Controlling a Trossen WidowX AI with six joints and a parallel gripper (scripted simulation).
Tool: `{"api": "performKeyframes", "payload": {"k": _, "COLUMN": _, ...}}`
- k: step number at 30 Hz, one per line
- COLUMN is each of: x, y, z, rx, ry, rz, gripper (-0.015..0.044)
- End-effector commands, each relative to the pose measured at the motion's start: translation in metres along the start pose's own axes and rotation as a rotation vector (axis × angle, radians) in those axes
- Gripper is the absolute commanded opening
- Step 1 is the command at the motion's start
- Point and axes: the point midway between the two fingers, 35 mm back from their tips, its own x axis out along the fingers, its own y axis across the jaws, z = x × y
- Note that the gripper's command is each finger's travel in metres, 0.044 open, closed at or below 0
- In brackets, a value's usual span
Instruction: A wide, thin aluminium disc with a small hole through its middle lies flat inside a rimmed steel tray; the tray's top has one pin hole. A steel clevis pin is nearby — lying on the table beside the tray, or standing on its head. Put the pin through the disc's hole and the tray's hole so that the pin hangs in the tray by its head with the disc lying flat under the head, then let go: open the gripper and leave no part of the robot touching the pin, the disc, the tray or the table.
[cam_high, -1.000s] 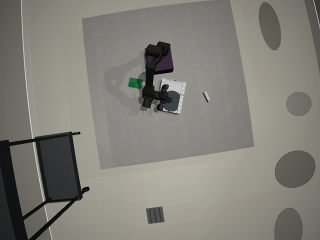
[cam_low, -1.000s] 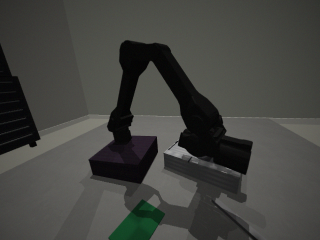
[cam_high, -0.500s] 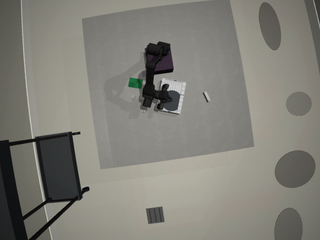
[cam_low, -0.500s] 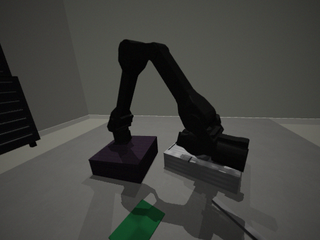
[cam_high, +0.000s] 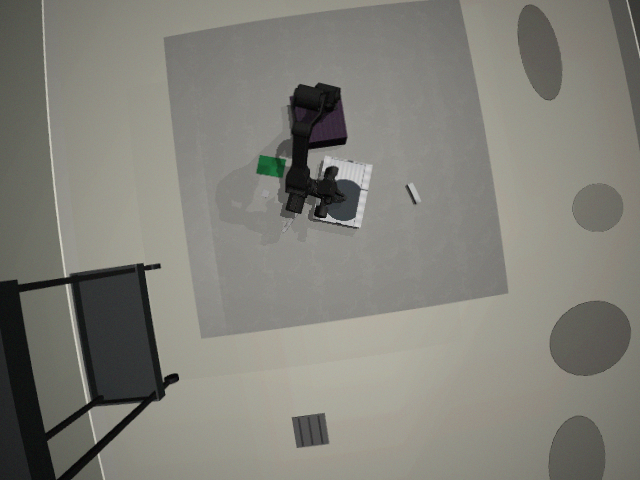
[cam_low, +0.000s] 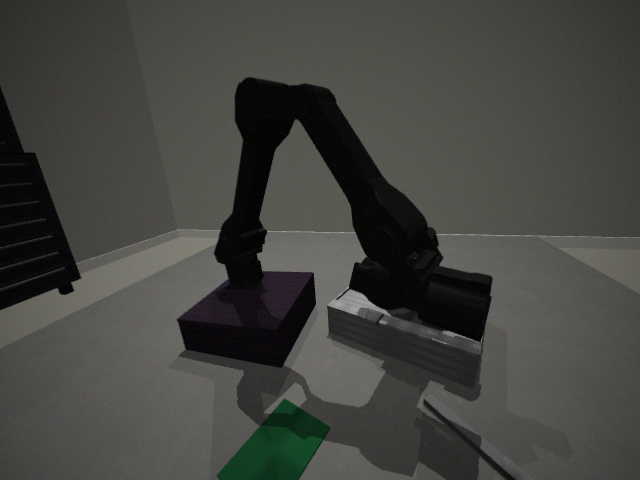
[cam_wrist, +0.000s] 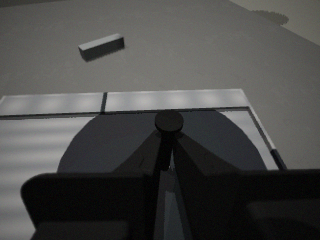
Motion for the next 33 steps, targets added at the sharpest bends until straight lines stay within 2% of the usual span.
{"api": "performKeyframes", "payload": {"k": 1, "x": 0.0, "y": 0.003, "z": 0.0, "rx": 0.002, "ry": 0.005, "rz": 0.001, "gripper": 0.0}}
{"api": "performKeyframes", "payload": {"k": 33, "x": -0.001, "y": 0.013, "z": -0.001, "rx": 0.002, "ry": 0.005, "rz": 0.001, "gripper": 0.0}}
